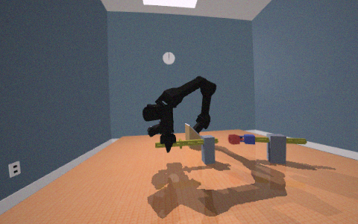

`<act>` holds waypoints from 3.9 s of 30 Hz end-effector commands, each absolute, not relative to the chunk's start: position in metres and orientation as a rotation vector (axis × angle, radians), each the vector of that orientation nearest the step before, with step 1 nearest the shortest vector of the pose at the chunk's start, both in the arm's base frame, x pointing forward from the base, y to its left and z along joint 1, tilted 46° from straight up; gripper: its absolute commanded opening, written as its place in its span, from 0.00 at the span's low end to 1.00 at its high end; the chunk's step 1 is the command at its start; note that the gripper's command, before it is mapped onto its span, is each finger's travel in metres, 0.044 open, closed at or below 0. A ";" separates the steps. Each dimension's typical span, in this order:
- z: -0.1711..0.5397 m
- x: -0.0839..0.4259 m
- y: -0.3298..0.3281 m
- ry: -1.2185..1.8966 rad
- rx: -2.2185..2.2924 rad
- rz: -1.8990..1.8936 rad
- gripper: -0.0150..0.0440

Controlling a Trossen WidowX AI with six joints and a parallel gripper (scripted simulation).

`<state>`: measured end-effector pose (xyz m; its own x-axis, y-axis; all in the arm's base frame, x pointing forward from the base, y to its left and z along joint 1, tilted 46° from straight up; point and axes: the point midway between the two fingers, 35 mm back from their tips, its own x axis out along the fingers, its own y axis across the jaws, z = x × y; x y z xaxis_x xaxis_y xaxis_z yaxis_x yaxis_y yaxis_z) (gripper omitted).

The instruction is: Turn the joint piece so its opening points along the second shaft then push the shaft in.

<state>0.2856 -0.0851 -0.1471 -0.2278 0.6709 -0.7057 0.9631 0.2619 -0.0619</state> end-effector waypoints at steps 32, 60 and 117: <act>-0.112 0.279 -0.049 1.920 1.542 -0.656 0.25; -0.088 0.274 -0.025 1.922 1.544 -0.655 0.25; -0.075 0.271 -0.012 1.922 1.531 -0.662 1.00</act>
